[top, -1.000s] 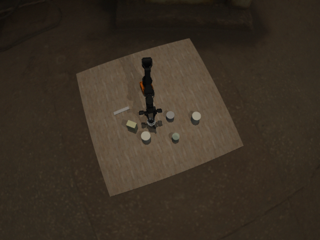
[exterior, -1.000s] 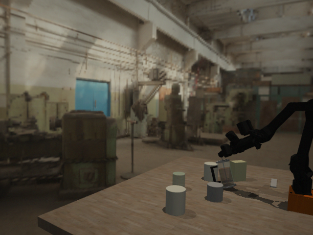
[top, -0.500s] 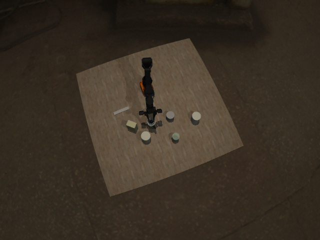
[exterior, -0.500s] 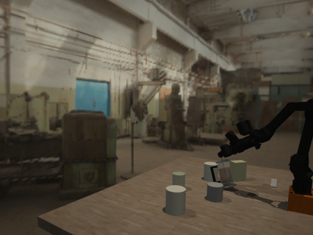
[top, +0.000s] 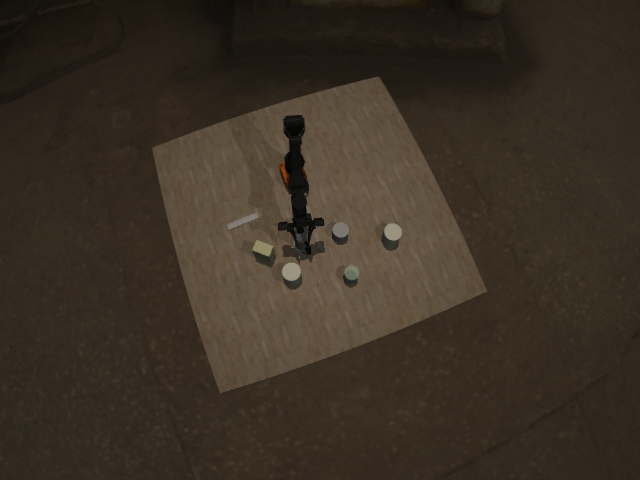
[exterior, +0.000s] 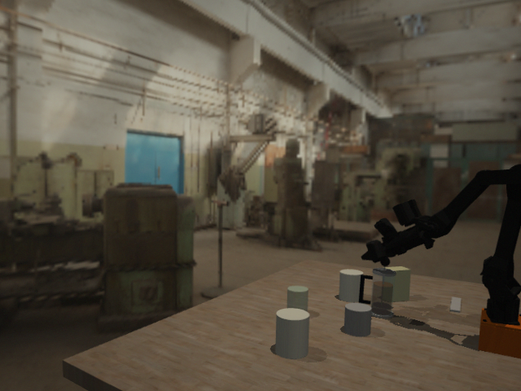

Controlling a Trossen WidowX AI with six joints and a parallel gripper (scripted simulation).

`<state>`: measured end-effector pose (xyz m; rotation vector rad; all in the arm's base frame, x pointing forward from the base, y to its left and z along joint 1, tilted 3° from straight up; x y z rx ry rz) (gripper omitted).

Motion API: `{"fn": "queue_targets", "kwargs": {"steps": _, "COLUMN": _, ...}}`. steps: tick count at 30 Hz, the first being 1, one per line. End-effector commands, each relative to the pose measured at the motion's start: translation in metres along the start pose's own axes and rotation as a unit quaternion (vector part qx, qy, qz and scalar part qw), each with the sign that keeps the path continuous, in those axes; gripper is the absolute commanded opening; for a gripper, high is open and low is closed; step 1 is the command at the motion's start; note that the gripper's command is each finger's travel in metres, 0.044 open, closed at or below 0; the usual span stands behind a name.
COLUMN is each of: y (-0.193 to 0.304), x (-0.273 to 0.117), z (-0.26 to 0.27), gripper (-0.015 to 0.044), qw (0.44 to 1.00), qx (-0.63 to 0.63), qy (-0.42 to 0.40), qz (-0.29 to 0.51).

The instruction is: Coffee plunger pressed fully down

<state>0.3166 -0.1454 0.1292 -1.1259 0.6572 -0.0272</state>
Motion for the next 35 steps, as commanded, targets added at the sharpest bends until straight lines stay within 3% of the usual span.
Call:
{"fn": "queue_targets", "kwargs": {"steps": 1, "y": 0.0, "x": 0.0, "z": 0.0, "gripper": 0.0303, "qw": 1.0, "qx": 0.0, "qy": 0.0, "qz": 0.001}}
{"fn": "queue_targets", "kwargs": {"steps": 7, "y": 0.0, "x": 0.0, "z": 0.0, "gripper": 0.044, "qw": 1.0, "qx": 0.0, "qy": 0.0, "qz": 0.001}}
{"fn": "queue_targets", "kwargs": {"steps": 15, "y": -0.012, "x": -0.011, "z": 0.003, "gripper": 0.044, "qw": 1.0, "qx": -0.001, "qy": -0.002, "qz": -0.004}}
{"fn": "queue_targets", "kwargs": {"steps": 24, "y": -0.04, "x": -0.085, "z": 0.006, "gripper": 0.044, "qw": 1.0, "qx": 0.005, "qy": 0.007, "qz": 0.012}}
{"fn": "queue_targets", "kwargs": {"steps": 35, "y": -0.038, "x": -0.088, "z": 0.005, "gripper": 0.044, "qw": 1.0, "qx": 0.005, "qy": 0.007, "qz": 0.013}}
Point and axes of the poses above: the point midway between the two fingers, 35 mm back from their tips, its own x axis out along the fingers, its own z axis across the jaws, y = z × x, the point moved 3 cm from there along -x, back along the fingers, and after that the axes turned 15 degrees about x, right-handed, at the moved point
